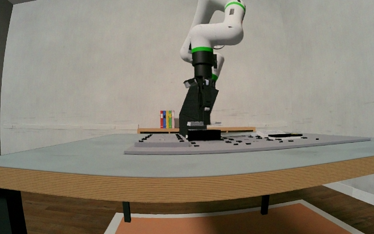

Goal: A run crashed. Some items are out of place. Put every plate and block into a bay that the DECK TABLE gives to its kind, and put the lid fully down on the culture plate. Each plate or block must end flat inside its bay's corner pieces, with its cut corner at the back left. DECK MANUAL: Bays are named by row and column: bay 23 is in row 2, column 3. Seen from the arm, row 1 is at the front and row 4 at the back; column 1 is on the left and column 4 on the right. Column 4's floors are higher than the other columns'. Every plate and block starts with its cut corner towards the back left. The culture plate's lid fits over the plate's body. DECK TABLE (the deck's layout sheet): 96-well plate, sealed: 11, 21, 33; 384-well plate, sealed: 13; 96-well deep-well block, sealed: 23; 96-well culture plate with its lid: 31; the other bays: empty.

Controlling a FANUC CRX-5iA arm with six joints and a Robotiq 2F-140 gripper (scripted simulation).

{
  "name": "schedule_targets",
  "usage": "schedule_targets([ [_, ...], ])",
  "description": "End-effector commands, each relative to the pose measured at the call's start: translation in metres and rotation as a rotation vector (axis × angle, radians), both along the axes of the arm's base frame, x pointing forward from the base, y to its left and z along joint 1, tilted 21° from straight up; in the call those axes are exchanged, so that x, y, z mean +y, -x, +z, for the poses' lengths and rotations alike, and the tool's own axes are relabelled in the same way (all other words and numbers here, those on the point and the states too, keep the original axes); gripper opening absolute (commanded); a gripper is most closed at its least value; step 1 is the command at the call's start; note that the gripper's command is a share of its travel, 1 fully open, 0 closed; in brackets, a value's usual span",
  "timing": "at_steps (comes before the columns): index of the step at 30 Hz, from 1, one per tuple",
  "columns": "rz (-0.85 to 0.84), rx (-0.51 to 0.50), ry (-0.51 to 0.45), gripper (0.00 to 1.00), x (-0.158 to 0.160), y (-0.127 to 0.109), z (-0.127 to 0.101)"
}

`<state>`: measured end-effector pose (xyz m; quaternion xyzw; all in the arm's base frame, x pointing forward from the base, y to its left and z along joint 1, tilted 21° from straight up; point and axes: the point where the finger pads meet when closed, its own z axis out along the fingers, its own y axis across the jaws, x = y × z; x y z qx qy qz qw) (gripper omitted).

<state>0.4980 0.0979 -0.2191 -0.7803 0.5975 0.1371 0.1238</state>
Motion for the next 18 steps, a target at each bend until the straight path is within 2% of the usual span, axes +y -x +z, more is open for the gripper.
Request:
schedule_targets([
  [1, 0.000, -0.002, 0.000, 0.10, -0.002, -0.001, 0.005],
  [11, 0.000, -0.001, 0.000, 0.10, -0.004, -0.001, 0.009],
  [13, -0.062, 0.022, 0.005, 0.10, -0.003, -0.007, 0.009],
  [18, -0.063, 0.022, 0.005, 0.10, 0.000, -0.020, 0.009],
])
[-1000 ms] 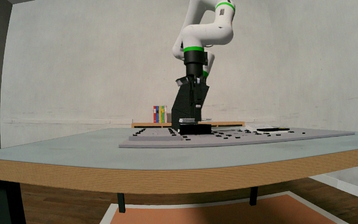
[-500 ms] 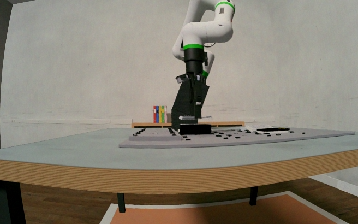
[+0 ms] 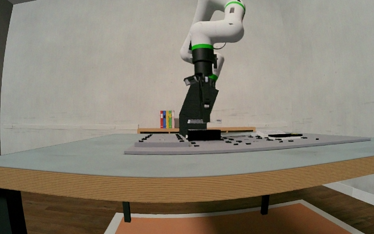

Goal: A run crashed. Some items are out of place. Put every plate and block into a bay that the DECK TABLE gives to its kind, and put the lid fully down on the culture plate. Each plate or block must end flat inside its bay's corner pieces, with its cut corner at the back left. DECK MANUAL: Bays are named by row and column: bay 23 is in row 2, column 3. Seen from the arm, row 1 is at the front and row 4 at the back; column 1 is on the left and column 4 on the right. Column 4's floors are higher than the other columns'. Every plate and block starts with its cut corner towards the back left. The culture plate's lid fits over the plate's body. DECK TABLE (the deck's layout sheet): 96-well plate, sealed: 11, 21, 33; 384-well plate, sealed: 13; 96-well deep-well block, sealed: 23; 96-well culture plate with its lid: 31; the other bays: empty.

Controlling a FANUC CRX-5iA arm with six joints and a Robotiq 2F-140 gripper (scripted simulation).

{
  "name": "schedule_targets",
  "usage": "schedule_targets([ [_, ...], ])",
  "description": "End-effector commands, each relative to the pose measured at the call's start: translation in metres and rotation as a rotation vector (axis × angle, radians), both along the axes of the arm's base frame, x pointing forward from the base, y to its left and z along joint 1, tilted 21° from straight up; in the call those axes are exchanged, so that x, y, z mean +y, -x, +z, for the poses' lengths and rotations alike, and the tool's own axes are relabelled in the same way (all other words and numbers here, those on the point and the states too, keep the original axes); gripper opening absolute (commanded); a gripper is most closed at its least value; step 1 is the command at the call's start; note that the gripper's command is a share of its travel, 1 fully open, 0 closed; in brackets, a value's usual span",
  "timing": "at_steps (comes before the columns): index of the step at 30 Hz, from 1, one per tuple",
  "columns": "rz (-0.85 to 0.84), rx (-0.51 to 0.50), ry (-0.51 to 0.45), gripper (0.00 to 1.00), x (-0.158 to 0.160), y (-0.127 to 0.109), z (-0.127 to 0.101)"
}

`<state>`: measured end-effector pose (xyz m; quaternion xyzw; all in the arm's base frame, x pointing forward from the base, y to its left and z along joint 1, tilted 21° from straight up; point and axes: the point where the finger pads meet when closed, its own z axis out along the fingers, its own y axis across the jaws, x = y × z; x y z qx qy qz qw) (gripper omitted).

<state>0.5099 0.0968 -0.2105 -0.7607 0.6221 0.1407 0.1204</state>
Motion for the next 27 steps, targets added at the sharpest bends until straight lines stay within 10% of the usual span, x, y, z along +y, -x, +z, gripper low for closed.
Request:
schedule_targets([
  [1, -0.003, 0.001, 0.002, 0.10, 0.002, -0.010, 0.001],
  [27, -0.003, 0.001, 0.002, 0.10, 0.013, -0.068, 0.001],
])
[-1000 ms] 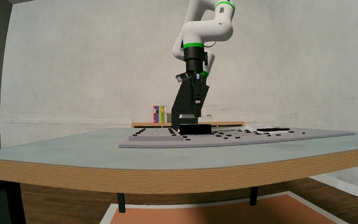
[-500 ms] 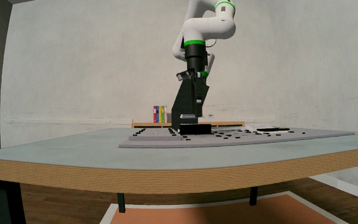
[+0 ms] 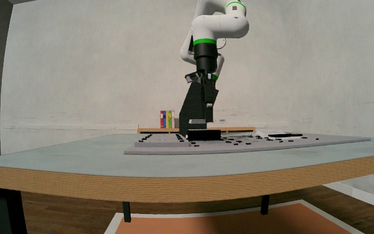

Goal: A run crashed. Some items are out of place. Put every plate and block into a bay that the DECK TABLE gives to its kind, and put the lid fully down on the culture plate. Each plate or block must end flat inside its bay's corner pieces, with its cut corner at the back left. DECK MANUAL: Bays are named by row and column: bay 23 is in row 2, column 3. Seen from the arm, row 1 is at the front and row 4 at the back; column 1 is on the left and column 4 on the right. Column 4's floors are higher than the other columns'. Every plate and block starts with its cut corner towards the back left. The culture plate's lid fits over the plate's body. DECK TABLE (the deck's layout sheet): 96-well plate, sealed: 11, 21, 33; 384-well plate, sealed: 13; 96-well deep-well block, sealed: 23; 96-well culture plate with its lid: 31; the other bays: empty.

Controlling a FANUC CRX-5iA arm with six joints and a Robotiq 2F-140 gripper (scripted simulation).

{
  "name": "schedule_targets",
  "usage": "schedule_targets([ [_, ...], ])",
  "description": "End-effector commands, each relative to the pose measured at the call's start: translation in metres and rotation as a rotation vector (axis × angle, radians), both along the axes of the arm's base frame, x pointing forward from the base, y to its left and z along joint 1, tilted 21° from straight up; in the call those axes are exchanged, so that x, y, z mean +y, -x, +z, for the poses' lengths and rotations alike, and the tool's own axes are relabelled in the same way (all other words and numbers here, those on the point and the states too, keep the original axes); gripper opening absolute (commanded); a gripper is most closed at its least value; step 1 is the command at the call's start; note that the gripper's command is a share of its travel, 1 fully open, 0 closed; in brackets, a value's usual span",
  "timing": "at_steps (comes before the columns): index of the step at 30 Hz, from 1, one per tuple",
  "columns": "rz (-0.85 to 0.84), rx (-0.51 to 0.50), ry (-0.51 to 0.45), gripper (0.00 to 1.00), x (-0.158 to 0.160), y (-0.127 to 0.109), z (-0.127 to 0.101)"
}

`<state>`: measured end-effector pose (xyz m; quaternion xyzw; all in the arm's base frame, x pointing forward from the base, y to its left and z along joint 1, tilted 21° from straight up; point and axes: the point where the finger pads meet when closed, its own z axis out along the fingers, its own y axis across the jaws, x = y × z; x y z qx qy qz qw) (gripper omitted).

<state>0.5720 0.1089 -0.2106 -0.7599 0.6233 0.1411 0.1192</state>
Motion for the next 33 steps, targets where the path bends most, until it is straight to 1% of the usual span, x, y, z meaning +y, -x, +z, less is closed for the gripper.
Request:
schedule_targets([
  [1, 0.000, -0.002, 0.000, 0.10, 0.001, -0.009, 0.001],
  [7, 0.000, -0.002, 0.000, 0.10, 0.004, -0.024, 0.001],
  [19, 0.000, -0.002, 0.000, 0.10, 0.004, -0.024, 0.001],
  [33, 0.000, -0.002, 0.000, 0.10, 0.010, -0.023, -0.014],
])
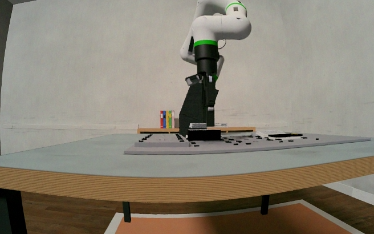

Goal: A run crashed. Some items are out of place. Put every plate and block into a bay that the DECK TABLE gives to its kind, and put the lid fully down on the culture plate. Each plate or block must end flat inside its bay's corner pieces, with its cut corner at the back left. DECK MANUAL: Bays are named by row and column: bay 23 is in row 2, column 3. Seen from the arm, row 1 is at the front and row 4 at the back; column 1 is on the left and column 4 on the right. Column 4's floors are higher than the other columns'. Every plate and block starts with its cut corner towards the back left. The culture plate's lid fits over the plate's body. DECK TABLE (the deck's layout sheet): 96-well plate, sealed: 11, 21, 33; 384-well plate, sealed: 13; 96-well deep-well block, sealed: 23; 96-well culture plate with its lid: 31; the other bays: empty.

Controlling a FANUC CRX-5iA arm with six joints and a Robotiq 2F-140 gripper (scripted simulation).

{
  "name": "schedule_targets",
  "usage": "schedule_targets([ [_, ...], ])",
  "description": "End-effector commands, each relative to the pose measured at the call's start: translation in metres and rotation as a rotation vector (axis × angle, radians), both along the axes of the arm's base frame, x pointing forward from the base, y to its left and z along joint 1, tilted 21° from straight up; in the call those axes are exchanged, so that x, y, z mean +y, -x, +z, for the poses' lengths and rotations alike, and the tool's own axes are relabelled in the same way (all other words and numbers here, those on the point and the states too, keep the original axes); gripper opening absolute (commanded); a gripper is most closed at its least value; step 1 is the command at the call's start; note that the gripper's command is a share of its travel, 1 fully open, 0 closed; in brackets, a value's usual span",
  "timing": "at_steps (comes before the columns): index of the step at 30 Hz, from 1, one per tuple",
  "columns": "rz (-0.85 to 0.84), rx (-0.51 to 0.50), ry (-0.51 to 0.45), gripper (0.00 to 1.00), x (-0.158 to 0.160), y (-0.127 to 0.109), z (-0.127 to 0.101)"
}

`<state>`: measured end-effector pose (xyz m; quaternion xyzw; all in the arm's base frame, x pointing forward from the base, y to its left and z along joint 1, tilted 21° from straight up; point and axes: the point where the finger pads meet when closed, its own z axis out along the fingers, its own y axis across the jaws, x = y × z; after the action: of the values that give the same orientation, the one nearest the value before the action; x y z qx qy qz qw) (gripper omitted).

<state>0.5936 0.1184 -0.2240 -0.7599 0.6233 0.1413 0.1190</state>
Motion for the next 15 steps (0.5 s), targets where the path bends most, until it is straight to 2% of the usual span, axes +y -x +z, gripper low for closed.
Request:
schedule_targets([
  [1, 0.000, -0.002, 0.000, 0.10, 0.001, -0.001, -0.002],
  [15, 0.000, -0.002, 0.000, 0.10, 0.007, 0.001, -0.018],
])
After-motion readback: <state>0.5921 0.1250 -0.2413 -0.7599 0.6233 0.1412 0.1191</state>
